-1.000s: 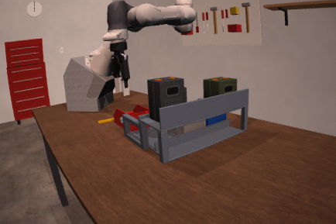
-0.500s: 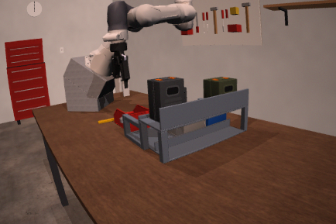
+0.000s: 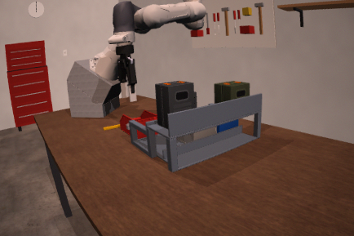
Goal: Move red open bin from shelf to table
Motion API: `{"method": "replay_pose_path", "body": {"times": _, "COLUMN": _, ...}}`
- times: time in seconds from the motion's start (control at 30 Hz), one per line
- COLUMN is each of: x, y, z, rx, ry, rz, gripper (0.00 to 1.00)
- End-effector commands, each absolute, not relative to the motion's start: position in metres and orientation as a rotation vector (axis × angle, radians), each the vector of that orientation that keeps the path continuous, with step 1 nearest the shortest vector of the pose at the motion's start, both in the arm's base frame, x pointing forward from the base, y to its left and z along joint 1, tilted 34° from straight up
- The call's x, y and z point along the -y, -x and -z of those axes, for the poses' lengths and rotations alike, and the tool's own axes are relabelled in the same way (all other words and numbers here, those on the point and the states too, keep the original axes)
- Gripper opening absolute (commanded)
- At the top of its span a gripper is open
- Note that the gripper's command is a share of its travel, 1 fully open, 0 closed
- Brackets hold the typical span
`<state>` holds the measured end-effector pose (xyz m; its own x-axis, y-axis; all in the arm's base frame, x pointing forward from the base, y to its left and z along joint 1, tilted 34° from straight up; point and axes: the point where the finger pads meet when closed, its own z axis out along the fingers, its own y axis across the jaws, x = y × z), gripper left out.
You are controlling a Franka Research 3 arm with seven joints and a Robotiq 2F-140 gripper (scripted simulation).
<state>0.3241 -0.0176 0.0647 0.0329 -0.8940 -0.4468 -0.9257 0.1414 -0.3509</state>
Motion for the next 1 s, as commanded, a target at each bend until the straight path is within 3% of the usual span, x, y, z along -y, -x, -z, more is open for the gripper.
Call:
{"method": "replay_pose_path", "body": {"times": 0.0, "x": 0.0193, "y": -0.3214, "z": -0.0635, "rx": -1.854, "ry": 1.742, "rz": -0.029, "gripper": 0.57}}
{"method": "replay_pose_path", "body": {"times": 0.97, "x": 0.0186, "y": -0.3215, "z": -0.0628, "rx": -1.854, "ry": 1.742, "rz": -0.029, "gripper": 0.57}}
